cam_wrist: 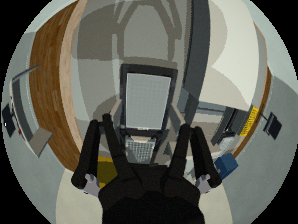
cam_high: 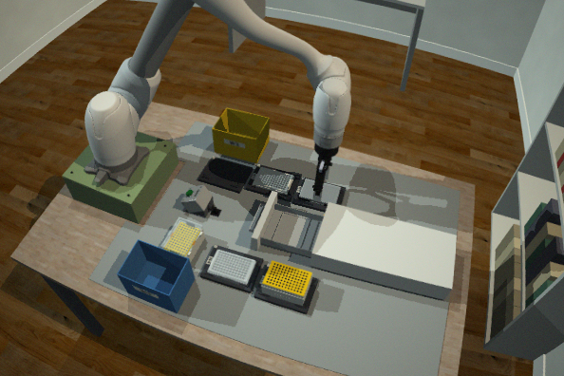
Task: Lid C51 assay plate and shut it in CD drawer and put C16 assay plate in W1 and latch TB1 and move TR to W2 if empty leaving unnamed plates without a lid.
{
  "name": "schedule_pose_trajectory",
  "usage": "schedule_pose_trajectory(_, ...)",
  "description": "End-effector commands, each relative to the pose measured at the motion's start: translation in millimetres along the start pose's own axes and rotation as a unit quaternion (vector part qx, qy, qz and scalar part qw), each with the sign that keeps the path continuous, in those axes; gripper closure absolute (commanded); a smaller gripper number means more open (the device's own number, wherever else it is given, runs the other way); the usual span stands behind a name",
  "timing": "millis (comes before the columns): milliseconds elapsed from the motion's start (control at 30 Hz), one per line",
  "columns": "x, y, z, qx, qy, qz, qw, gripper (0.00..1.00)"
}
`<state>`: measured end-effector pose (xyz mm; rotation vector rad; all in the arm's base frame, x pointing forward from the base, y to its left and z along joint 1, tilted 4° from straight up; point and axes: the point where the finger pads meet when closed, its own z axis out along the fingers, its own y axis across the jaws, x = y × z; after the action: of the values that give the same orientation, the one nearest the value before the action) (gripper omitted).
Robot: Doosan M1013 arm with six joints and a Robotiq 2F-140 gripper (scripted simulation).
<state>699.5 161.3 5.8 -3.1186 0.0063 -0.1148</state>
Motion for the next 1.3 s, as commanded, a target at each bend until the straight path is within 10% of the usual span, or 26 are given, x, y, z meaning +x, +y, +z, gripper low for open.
schedule_pose_trajectory(0, 0.0, -0.1, -3.5, 0.000, 0.000, 0.000, 1.000, 0.34)
schedule_pose_trajectory(1267, 0.0, 0.0, -48.9, 0.000, 0.000, 0.000, 1.000, 0.34)
